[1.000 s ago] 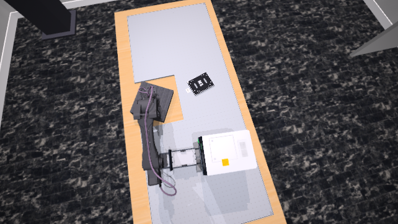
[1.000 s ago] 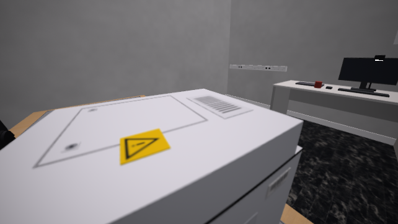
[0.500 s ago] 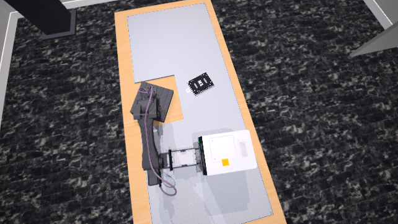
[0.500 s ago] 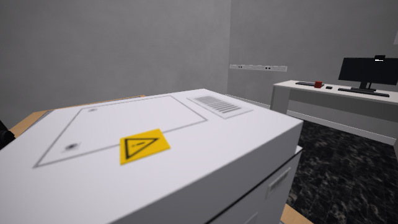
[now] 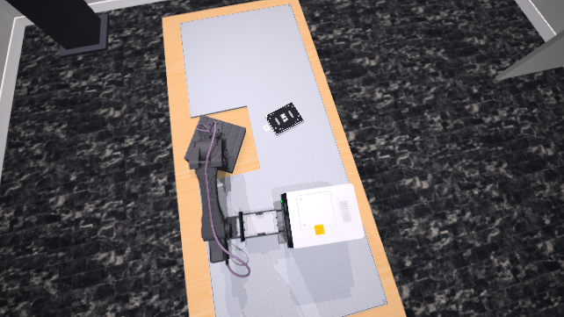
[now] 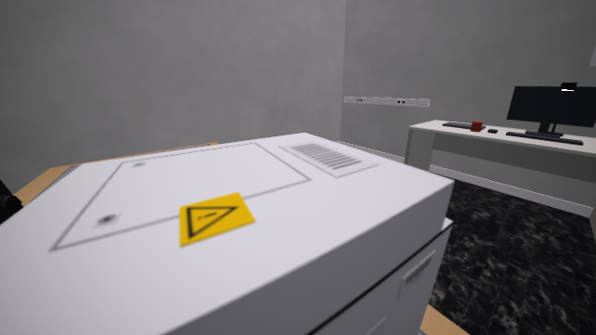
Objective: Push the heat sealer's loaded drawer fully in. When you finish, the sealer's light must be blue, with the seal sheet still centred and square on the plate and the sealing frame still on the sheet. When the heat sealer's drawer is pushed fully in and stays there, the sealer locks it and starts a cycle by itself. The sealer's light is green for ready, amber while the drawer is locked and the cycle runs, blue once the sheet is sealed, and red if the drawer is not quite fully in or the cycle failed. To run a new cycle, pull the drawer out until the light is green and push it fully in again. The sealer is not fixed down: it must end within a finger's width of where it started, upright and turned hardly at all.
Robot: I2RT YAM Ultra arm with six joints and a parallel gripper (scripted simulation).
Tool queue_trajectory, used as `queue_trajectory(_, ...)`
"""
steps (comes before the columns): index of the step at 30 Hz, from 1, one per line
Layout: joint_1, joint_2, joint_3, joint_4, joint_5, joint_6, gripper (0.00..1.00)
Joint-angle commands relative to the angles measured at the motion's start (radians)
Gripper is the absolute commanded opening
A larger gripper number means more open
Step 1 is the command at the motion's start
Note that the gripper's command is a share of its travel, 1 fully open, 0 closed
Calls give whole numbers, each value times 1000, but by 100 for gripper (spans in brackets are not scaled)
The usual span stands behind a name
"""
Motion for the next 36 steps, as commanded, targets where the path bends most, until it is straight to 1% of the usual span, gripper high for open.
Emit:
queue_trajectory(1,0,-8,5,8,2,2,0)
queue_trajectory(17,0,-8,5,8,2,2,0)
queue_trajectory(21,27,-24,20,20,-1,26,0)
queue_trajectory(36,83,-23,37,16,7,83,0)
